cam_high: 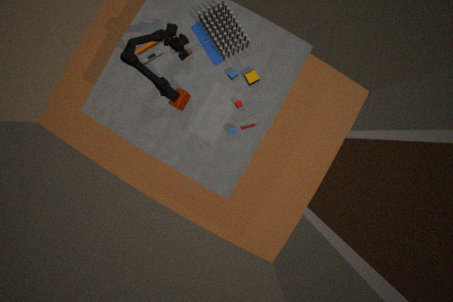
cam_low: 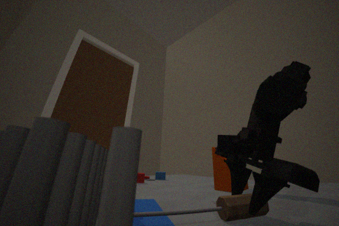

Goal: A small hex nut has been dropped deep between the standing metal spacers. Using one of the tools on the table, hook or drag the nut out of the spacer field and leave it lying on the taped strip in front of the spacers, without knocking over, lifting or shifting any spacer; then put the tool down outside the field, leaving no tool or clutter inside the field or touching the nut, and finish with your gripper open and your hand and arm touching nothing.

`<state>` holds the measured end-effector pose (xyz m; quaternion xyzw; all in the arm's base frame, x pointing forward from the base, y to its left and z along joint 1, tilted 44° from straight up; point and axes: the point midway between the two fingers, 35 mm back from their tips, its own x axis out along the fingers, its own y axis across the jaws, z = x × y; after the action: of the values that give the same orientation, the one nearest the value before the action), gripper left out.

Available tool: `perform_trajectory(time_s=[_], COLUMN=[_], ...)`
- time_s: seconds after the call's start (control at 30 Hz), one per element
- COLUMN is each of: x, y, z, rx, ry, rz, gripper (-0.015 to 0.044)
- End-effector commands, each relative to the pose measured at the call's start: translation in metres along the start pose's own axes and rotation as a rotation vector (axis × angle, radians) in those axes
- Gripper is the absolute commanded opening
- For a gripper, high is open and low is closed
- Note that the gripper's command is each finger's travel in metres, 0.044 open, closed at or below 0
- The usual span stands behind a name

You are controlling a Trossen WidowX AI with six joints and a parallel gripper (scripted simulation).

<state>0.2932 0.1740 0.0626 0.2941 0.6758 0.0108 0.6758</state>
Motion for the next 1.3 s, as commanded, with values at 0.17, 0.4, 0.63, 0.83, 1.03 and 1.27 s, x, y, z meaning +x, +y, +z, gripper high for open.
perform_trajectory(time_s=[0.17, 0.4, 0.63, 0.83, 1.03, 1.27], x=[-0.002, -0.003, -0.004, -0.009, -0.014, -0.020], y=[-0.001, -0.002, -0.002, -0.002, -0.003, -0.003], z=[-0.006, -0.011, -0.014, -0.012, -0.009, -0.006], rx=[0.006, 0.006, 0.006, 0.006, 0.004, 0.002], ry=[-0.005, -0.004, -0.004, -0.005, -0.006, -0.006], rz=[-0.006, -0.006, -0.006, -0.006, -0.006, -0.005], gripper=[0.0000, 0.0000, 0.0000, 0.0000, 0.0000, 0.0000])
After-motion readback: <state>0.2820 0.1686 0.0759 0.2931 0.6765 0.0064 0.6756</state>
